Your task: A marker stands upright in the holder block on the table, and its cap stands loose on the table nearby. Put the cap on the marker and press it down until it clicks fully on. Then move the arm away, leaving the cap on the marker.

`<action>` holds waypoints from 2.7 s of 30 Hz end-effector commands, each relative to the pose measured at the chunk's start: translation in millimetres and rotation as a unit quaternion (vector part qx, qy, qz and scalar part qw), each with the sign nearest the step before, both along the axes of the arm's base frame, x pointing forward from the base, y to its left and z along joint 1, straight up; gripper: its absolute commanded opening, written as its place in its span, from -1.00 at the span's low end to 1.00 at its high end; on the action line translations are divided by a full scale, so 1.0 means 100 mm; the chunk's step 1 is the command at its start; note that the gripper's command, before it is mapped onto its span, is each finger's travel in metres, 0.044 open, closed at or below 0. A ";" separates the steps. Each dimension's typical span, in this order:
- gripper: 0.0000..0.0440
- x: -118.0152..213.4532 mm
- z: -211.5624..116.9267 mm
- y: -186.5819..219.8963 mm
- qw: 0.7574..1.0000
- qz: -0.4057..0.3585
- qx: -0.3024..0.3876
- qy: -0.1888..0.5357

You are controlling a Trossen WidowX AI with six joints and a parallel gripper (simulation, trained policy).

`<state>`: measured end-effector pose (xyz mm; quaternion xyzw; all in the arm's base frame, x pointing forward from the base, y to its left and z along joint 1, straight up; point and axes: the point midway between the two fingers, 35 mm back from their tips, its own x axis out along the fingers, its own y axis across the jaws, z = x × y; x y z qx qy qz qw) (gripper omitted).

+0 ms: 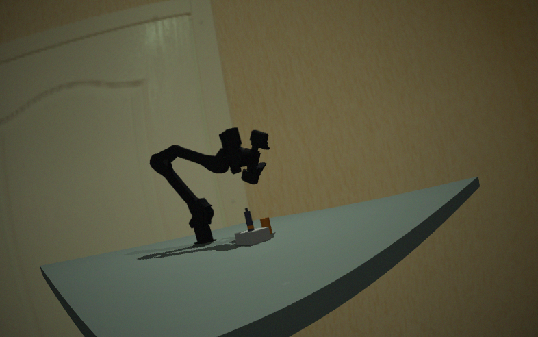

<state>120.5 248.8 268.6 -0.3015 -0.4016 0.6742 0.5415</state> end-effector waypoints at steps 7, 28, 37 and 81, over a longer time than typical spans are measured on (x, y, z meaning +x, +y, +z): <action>0.35 0.19 0.06 -0.04 0.999 -0.040 -0.021 0.015; 0.44 0.56 0.11 -0.22 0.987 -0.126 -0.078 0.059; 0.44 0.68 0.09 -0.31 0.978 -0.162 -0.105 0.078; 0.43 1.07 -0.25 -0.91 0.898 -0.304 -0.269 0.169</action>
